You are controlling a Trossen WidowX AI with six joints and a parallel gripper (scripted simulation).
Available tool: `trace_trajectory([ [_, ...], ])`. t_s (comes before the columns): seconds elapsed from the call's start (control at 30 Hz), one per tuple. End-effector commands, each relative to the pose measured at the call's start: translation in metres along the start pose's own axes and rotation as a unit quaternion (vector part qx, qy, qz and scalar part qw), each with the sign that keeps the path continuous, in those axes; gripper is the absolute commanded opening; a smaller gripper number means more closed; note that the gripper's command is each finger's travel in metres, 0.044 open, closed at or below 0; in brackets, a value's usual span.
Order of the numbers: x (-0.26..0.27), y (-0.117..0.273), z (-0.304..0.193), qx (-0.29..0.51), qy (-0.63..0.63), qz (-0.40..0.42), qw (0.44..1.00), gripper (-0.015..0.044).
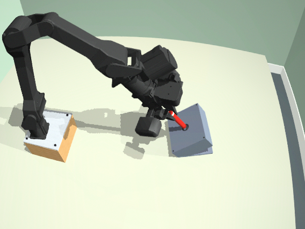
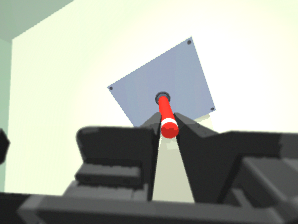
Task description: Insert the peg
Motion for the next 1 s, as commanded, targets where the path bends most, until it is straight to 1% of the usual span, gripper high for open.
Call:
trace_trajectory([
  [0.0,0.0,-0.002,0.001,-0.001,0.0,0.001,1.0,0.0],
  [0.97,0.0,-0.022,0.001,-0.001,0.0,0.001,1.0,0.0],
])
Point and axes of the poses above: the point midway between the two fingers, 35 mm back from their tips, its own y axis back along the fingers, its own x axis across the jaws, z = x × y, the point moved 8 cm from there along y, back along the fingers, and after that the axes turned 7 degrees about y, right-handed, at the moved point
